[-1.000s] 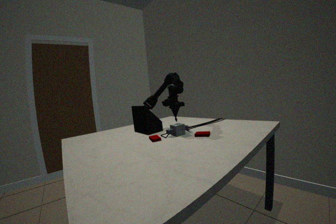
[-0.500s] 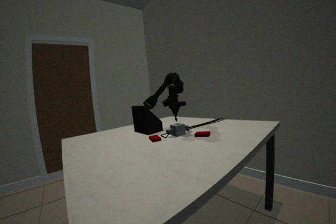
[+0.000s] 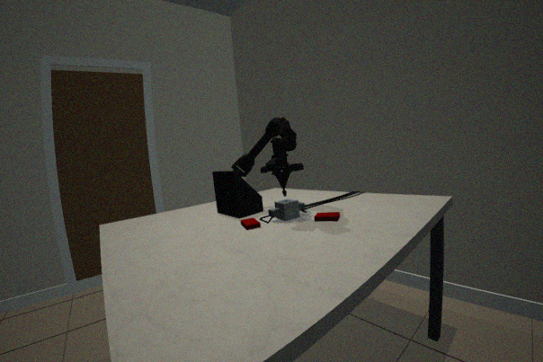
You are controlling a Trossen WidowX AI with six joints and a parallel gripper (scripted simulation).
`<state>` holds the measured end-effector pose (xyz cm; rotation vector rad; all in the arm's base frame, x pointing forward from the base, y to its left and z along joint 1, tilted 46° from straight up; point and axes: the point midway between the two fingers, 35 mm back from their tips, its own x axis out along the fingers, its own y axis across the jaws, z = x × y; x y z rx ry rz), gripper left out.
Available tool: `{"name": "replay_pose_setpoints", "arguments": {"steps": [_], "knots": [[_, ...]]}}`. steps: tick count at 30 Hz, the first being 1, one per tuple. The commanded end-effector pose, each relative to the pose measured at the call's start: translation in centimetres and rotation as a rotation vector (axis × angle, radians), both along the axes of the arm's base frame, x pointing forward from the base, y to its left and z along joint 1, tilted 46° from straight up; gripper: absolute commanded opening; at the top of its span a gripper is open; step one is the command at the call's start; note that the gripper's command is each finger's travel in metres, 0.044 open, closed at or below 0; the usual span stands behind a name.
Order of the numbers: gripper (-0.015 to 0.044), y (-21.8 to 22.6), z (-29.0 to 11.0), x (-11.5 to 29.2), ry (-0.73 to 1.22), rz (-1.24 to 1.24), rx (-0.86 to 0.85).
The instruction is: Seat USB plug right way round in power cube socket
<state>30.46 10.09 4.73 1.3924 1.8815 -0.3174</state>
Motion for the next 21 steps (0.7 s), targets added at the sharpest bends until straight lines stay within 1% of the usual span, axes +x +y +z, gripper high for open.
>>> {"name": "replay_pose_setpoints", "arguments": {"steps": [1, 21], "knots": [[0.0, 0.0, -0.04, -0.06, -0.073, 0.074, 0.012], [0.0, 0.0, -0.04, -0.06, -0.445, 0.438, 0.074]]}}
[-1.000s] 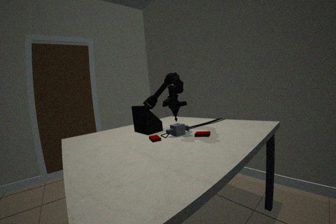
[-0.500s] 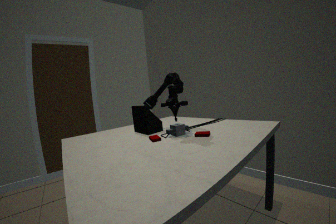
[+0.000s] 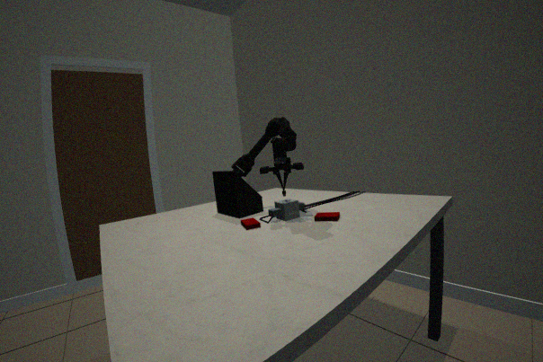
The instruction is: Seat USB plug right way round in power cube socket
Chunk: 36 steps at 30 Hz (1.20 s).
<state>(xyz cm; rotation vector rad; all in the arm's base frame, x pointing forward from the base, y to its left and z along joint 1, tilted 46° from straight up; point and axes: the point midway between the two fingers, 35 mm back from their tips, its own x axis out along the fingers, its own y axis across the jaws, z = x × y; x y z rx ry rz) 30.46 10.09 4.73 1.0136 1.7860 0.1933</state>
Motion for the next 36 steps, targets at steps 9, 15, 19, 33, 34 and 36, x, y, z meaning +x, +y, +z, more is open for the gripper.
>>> {"name": "replay_pose_setpoints", "arguments": {"steps": [9, 15, 19, 33, 34, 36], "knots": [[0.0, 0.0, -0.03, -0.06, -0.222, 0.22, 0.037], [0.0, 0.0, -0.03, -0.06, -0.333, 0.329, 0.055], [0.0, 0.0, -0.03, -0.06, -0.408, 0.402, 0.068], [0.0, 0.0, -0.04, -0.06, -0.668, 0.656, 0.111], [0.0, 0.0, -0.04, -0.06, -0.686, 0.675, 0.114], [0.0, 0.0, -0.04, -0.06, -0.723, 0.711, 0.12]]}}
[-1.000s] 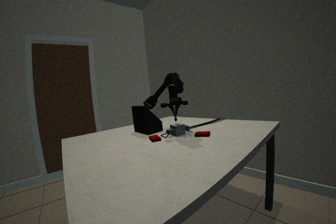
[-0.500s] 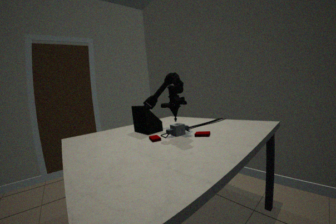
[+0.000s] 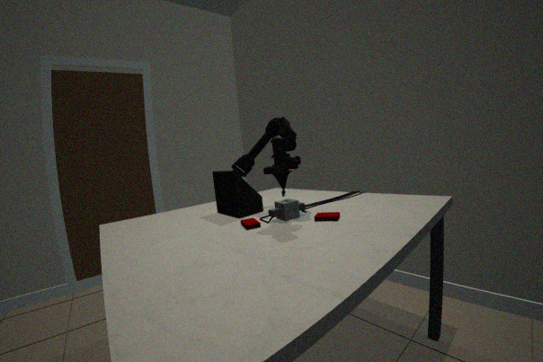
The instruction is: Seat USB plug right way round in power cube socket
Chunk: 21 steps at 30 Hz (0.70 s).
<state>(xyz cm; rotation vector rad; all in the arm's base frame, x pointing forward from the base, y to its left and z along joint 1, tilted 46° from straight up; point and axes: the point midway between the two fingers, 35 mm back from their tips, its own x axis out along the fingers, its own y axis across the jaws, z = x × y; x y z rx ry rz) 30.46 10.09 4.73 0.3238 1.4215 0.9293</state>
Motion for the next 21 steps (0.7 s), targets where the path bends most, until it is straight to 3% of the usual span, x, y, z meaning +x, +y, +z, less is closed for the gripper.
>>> {"name": "replay_pose_setpoints", "arguments": {"steps": [1, 21], "knots": [[0.0, 0.0, -0.03, -0.05, -0.074, 0.074, 0.012], [0.0, 0.0, -0.03, -0.05, -0.445, 0.438, 0.074]]}}
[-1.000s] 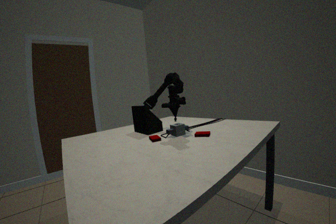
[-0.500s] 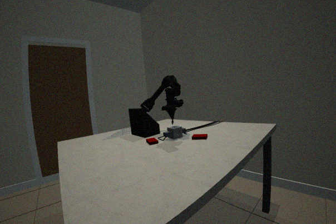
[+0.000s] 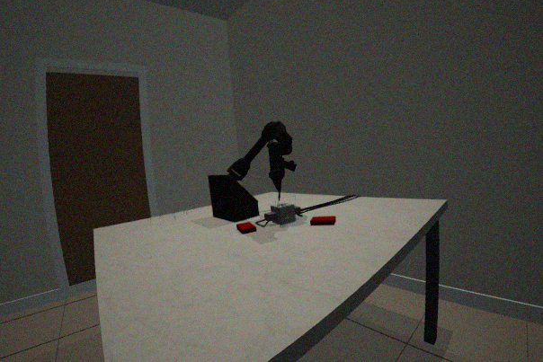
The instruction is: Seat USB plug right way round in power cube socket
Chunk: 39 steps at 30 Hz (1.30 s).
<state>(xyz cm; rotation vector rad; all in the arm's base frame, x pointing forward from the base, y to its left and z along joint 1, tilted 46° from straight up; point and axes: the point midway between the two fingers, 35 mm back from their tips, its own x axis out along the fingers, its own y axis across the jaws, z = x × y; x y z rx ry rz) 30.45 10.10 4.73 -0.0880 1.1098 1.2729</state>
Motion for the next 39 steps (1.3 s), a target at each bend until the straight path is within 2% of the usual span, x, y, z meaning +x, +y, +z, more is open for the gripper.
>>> {"name": "replay_pose_setpoints", "arguments": {"steps": [1, 18, 39], "knots": [[0.0, 0.0, -0.03, -0.05, -0.074, 0.074, 0.012], [0.0, 0.0, -0.04, -0.05, -0.377, 0.371, 0.063], [0.0, 0.1, -0.04, -0.01, -0.38, 0.371, 0.067]]}}
